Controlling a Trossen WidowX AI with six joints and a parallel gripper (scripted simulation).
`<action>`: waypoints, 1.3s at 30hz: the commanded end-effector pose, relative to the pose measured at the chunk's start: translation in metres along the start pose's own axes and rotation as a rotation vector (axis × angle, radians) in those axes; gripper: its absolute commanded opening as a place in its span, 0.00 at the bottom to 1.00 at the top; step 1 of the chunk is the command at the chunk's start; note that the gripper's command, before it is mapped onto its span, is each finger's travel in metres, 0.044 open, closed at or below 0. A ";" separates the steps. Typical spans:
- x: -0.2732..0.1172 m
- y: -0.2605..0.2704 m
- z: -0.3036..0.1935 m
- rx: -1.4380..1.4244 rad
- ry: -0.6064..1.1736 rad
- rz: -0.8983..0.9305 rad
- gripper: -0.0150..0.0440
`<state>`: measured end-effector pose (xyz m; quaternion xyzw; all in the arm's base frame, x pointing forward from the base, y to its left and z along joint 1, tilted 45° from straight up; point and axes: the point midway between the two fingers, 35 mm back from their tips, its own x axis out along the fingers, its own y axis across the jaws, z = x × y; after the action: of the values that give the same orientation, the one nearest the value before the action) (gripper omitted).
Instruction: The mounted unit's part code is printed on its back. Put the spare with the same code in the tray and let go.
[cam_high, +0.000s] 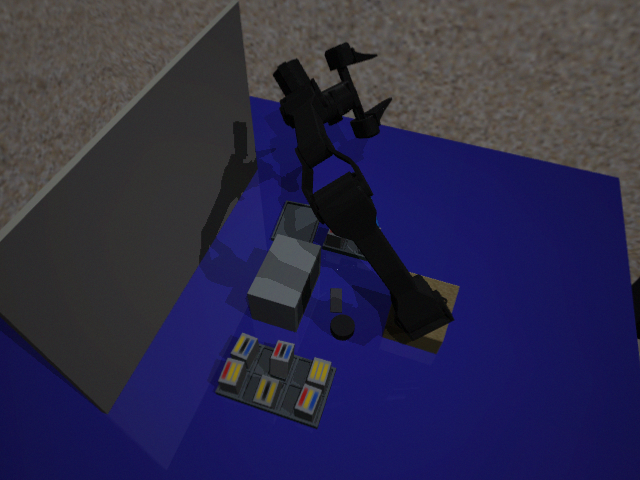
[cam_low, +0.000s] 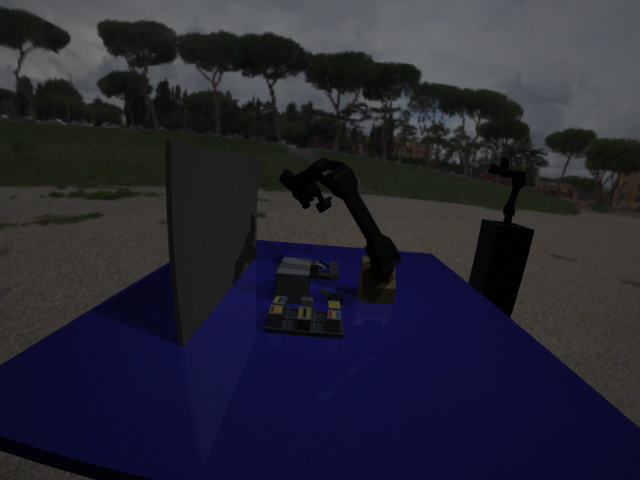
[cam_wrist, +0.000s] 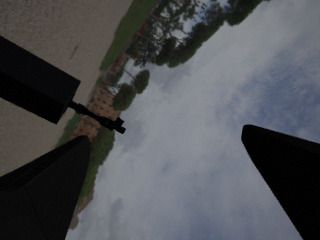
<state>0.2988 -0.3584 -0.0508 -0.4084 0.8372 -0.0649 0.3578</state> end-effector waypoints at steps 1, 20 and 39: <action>-0.040 0.003 0.025 0.007 -0.228 0.086 1.00; -0.299 0.088 0.024 0.016 -0.952 0.998 1.00; -0.370 0.102 -0.007 0.025 -1.014 1.288 1.00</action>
<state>0.3807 -0.0241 0.1140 0.1719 0.6433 0.3356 0.6663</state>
